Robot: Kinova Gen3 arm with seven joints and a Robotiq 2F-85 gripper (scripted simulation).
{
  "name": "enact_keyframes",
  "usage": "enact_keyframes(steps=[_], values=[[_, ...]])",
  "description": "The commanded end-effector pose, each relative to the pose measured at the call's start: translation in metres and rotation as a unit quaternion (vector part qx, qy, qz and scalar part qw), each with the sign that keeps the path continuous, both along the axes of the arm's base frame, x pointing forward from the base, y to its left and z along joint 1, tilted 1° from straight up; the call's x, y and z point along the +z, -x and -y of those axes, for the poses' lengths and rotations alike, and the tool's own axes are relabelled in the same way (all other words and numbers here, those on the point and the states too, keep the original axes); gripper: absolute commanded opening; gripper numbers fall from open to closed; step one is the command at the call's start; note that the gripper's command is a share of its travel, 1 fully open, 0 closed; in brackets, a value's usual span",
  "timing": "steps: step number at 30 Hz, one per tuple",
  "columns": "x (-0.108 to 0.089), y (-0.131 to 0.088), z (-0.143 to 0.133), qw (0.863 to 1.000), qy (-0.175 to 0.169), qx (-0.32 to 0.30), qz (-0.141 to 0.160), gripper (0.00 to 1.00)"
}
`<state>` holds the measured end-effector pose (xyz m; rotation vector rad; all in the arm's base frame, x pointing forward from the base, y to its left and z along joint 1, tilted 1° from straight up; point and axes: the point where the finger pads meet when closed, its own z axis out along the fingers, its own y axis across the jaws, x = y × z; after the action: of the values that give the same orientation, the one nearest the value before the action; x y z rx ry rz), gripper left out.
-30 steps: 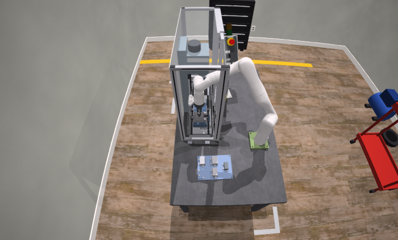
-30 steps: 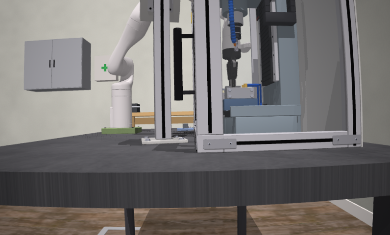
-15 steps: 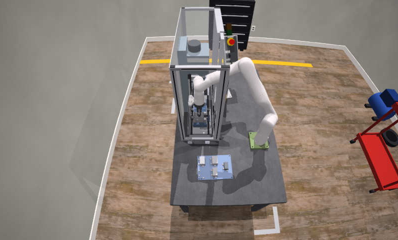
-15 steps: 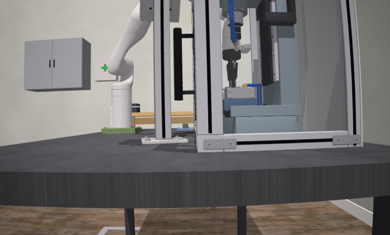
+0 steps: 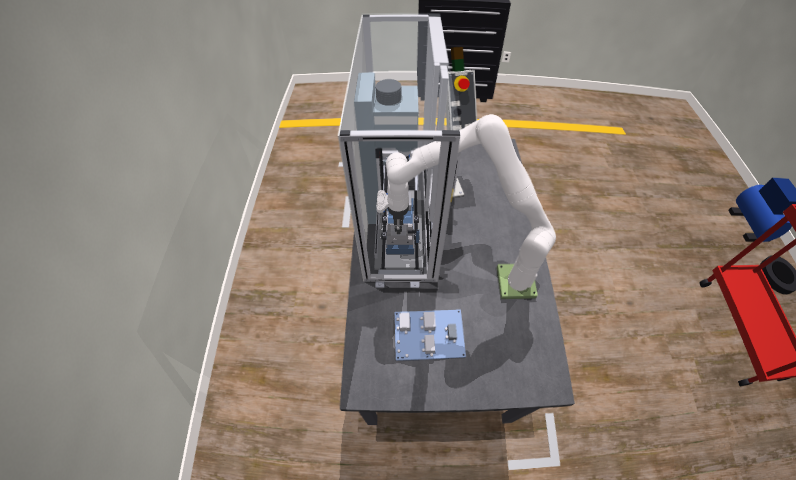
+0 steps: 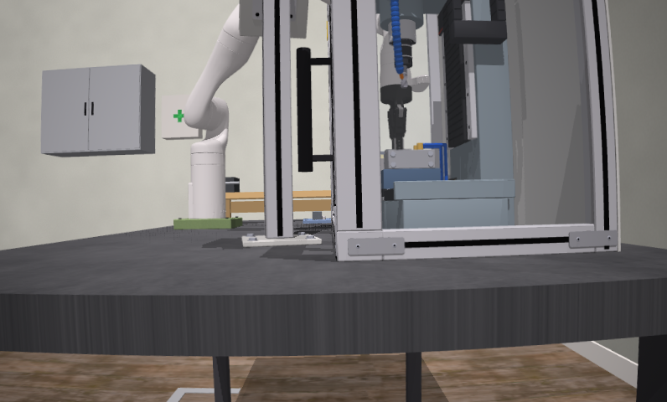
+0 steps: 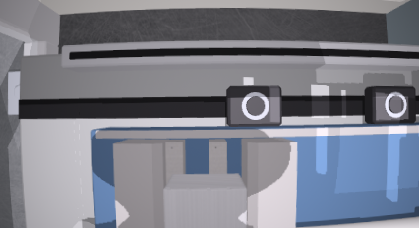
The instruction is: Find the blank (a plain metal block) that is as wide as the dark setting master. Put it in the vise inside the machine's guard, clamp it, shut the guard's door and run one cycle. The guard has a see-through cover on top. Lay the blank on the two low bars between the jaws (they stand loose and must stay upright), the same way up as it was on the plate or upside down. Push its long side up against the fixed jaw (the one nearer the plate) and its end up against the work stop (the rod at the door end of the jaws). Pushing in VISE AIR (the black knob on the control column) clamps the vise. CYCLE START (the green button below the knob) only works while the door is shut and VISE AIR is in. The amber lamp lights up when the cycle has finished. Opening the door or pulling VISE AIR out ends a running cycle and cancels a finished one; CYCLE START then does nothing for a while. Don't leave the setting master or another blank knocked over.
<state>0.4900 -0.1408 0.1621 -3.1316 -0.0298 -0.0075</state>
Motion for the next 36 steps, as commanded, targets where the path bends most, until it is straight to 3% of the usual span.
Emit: enact_keyframes(steps=[1, 36], values=[[-0.0003, -0.0005, 0.0001, 1.0, 0.0, 0.0, 0.001, 0.1], [-0.0025, -0.0004, -0.003, 1.0, 0.0, 0.0, 0.001, 0.1]])
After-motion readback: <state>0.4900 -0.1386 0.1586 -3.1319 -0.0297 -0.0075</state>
